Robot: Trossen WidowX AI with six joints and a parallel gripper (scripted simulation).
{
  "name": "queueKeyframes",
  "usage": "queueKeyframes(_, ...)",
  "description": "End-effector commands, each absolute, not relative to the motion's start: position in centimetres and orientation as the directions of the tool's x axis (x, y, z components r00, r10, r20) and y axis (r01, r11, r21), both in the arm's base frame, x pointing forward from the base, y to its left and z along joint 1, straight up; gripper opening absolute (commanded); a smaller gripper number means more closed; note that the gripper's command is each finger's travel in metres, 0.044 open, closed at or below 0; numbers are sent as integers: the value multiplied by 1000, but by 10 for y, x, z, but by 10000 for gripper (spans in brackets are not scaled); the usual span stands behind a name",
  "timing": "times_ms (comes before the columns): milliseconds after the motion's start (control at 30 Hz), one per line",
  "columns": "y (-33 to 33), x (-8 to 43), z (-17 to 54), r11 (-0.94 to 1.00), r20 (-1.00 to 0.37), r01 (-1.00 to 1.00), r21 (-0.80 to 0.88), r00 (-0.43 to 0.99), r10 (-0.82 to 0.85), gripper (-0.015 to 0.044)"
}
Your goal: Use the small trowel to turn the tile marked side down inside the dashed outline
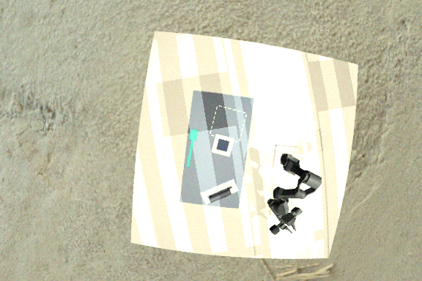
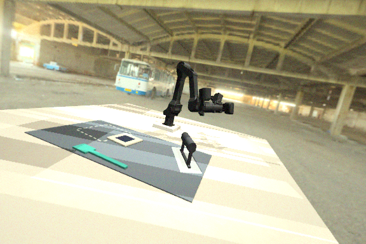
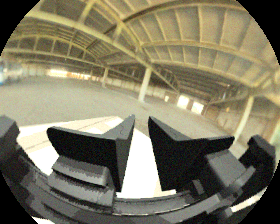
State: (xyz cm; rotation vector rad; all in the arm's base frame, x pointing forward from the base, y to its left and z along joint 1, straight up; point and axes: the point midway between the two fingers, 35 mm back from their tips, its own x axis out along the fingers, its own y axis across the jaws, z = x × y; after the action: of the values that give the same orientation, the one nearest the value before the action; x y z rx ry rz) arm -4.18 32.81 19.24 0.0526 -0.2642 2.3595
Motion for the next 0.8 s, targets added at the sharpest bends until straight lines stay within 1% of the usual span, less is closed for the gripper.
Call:
queueKeyframes(0,328,-42,192,-699,115,-693,-175,-719,685,21)
queueKeyframes(33,328,-42,192,-699,115,-693,-175,-719,685,0)
queueKeyframes(500,328,-42,192,-699,115,-693,-175,-719,685,0)
queueKeyframes(700,329,-41,192,-697,114,-696,-171,-717,688,153)
queueKeyframes(767,339,-32,191,-679,103,-721,-141,-693,714,205)
